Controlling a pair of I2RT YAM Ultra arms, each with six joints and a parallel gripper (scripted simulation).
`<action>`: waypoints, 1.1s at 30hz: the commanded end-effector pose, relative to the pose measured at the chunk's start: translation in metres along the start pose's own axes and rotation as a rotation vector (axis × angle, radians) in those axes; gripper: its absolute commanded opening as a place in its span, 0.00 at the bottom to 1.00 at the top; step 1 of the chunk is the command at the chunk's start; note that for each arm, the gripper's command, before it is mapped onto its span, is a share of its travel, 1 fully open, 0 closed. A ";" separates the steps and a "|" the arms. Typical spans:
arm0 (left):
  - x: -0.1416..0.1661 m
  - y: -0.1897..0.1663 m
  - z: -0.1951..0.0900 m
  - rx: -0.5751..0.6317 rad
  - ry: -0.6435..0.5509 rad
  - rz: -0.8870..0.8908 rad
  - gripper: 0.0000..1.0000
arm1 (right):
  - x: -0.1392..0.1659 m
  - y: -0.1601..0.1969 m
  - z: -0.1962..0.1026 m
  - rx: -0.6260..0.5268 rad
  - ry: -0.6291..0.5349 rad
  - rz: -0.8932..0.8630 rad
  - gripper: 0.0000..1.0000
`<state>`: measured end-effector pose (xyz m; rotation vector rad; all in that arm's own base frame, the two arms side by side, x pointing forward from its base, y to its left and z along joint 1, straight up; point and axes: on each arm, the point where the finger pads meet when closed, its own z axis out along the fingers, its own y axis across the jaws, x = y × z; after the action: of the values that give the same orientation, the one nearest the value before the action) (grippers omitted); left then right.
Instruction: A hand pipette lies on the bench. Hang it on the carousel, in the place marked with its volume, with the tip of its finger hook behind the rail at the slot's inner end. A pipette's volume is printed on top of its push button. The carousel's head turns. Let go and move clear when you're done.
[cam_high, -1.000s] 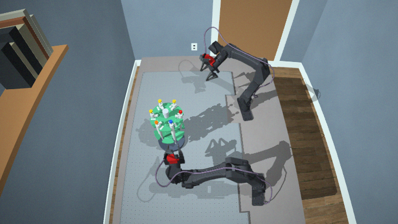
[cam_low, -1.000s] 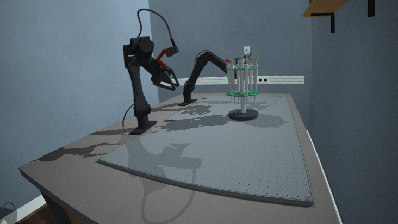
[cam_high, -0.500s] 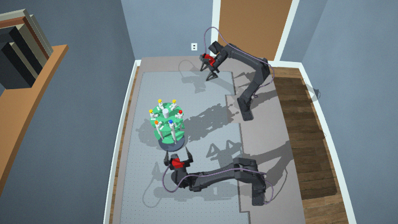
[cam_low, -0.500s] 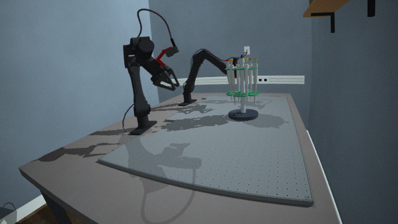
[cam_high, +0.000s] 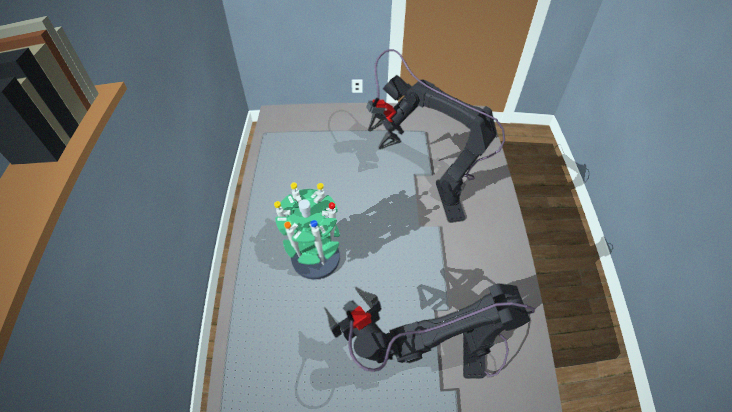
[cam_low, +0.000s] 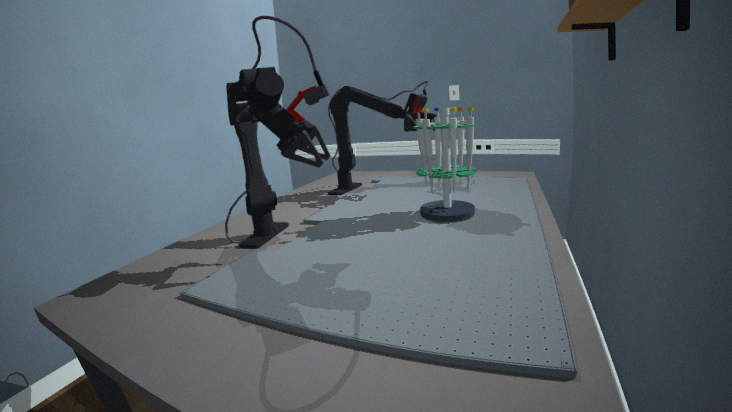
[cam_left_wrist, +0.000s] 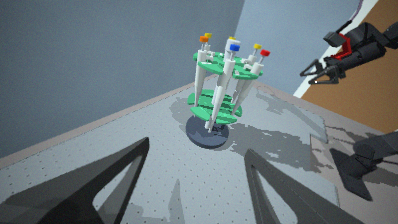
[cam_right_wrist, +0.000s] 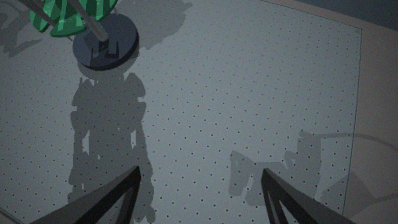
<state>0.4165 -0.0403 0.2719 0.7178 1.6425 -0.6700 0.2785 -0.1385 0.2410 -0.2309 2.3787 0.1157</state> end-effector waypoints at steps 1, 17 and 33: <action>0.023 0.007 -0.017 -0.086 0.247 -0.077 1.00 | -0.011 -0.004 -0.006 0.015 -0.037 -0.022 1.00; 0.041 0.013 -0.119 -0.497 0.527 -0.212 1.00 | -0.011 -0.004 -0.006 0.015 -0.037 -0.022 1.00; 0.054 0.014 -0.203 -0.573 0.574 -0.233 1.00 | -0.011 -0.004 -0.006 0.015 -0.037 -0.022 1.00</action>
<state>0.2924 0.1358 0.2483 0.2270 2.3376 -0.0650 0.2785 -0.1385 0.2410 -0.2309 2.3787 0.1157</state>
